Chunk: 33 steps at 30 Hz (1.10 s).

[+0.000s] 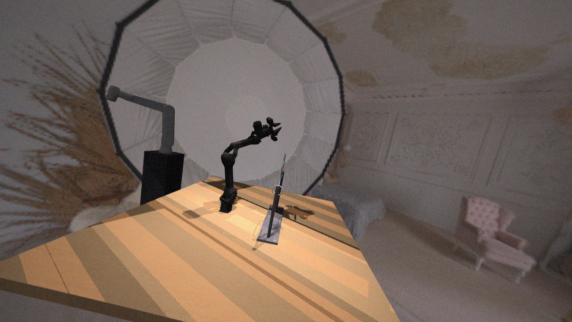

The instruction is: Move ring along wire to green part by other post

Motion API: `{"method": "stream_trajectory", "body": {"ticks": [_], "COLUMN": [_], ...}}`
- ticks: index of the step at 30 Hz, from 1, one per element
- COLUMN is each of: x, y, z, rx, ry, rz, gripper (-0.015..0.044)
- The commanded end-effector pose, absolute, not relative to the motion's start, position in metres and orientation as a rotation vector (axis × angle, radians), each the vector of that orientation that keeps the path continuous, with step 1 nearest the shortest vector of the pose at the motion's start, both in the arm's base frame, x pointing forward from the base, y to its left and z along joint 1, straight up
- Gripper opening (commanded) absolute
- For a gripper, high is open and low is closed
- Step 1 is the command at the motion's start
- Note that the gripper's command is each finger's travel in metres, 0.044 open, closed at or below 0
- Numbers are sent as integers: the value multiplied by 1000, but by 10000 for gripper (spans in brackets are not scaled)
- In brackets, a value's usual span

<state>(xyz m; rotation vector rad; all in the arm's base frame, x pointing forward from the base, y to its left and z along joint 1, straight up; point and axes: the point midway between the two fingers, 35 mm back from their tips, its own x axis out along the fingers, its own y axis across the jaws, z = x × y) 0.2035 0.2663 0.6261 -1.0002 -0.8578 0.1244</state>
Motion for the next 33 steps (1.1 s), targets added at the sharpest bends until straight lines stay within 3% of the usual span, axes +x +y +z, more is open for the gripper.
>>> {"method": "stream_trajectory", "body": {"ticks": [1,18,33], "x": [233,346,383], "y": [251,121,-36], "z": [617,584,553], "rx": [-1036,-1177,-1253], "ry": [-805,-529,-267], "rz": [59,-301,-623], "gripper": [160,160,160]}}
